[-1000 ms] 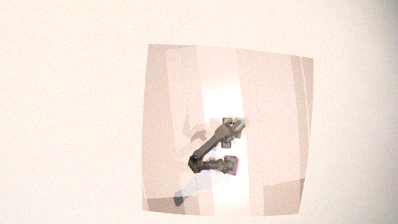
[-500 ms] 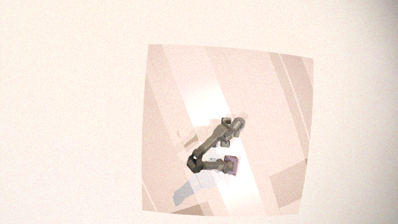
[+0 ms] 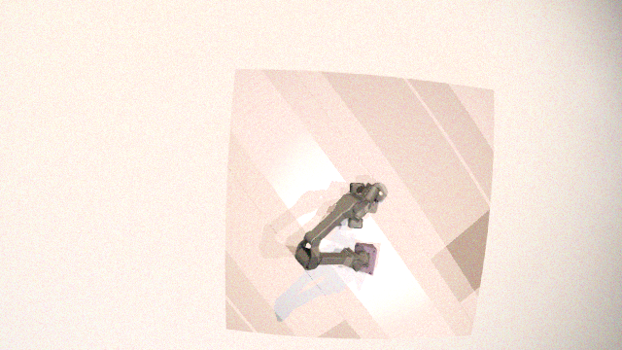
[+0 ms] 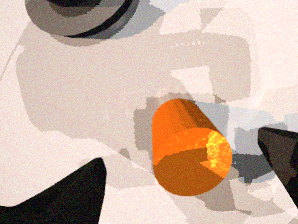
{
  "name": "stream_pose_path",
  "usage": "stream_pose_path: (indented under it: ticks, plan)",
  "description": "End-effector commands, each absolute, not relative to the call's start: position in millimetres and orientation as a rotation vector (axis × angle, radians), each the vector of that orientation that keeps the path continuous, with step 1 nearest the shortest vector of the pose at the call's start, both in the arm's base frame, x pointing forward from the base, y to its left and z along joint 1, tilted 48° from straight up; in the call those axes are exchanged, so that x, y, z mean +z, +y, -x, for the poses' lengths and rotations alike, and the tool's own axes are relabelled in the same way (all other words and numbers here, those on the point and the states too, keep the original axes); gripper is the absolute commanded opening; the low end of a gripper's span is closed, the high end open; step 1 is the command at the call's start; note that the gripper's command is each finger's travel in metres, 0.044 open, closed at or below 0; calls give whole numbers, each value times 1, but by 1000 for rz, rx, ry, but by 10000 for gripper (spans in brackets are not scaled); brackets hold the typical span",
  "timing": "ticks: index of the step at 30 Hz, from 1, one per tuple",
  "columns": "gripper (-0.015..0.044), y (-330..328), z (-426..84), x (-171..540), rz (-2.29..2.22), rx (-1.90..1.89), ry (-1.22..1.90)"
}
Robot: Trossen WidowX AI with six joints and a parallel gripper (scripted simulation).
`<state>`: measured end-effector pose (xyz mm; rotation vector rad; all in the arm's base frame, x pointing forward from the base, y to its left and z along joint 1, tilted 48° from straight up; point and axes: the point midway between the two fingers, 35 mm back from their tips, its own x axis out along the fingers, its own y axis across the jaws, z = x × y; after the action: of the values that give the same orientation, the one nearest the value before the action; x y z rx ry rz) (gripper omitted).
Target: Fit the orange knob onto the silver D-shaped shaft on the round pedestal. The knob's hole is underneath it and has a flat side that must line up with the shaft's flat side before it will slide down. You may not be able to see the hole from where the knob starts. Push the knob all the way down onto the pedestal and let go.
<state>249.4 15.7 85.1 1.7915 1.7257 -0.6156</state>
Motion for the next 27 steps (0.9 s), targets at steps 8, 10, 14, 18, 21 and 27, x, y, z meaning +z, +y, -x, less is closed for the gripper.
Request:
stream_pose_path:
  ticks: [8, 10, 14, 18, 21, 27]
  plan:
    - [440, 30, -250, 73, -1797, -615, 1728]
    - [440, 32, -250, 71, -1797, -615, 1729]
    - [440, 37, -250, 67, -1797, -614, 1730]
    - [440, 42, -249, 63, -1798, -612, 1731]
    - [440, 46, -249, 61, -1799, -611, 1732]
    - [361, 48, -249, 59, -1799, -610, 1732]
